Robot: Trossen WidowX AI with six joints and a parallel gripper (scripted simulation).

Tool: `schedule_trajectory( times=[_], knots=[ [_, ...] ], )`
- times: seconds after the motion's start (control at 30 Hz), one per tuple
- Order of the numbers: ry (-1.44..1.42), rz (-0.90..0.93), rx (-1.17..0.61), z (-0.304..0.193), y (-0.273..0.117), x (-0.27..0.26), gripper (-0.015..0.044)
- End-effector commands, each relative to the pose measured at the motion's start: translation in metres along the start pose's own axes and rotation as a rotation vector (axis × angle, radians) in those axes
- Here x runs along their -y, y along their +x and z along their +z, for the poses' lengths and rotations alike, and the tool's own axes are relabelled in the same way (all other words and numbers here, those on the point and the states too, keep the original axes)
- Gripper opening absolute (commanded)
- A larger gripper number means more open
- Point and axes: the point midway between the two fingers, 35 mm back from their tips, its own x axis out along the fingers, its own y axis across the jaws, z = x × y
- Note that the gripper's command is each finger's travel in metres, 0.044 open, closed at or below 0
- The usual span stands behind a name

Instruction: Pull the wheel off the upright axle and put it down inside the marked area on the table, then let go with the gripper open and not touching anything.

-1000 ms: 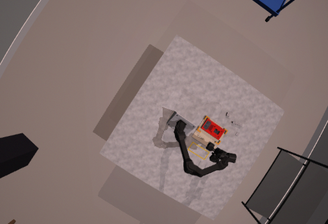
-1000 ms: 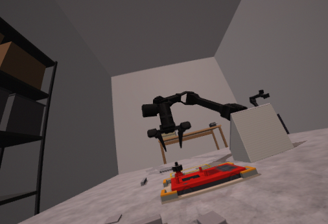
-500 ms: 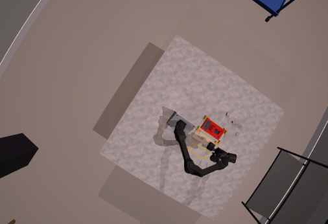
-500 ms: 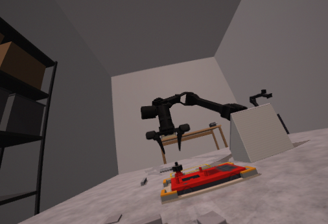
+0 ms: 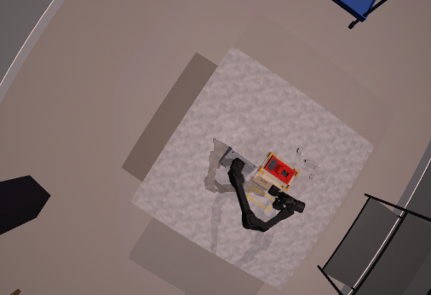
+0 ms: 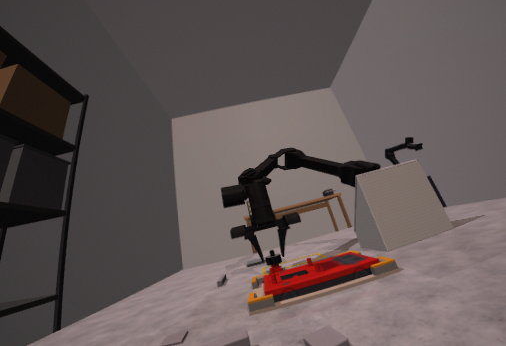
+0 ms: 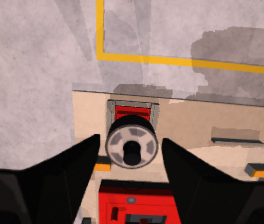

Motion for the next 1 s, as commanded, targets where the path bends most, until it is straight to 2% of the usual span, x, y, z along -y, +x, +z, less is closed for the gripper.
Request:
schedule_trajectory(
  times=[0.0,0.23,0.4,0.43,0.97],
  knots=[
    [0.001,-0.001,0.0,0.0004,-0.0001,0.0001,0.0188],
    [0.001,-0.001,0.0,0.0004,-0.0001,0.0001,0.0142],
    [0.001,-0.001,0.0,0.0003,-0.0009,0.0001,0.001],
    [0.001,-0.001,0.0,0.0003,-0.0012,0.0001,0.0],
    [0.0,-0.001,0.0,0.0001,-0.0064,-0.0002,0.0]
  ],
)
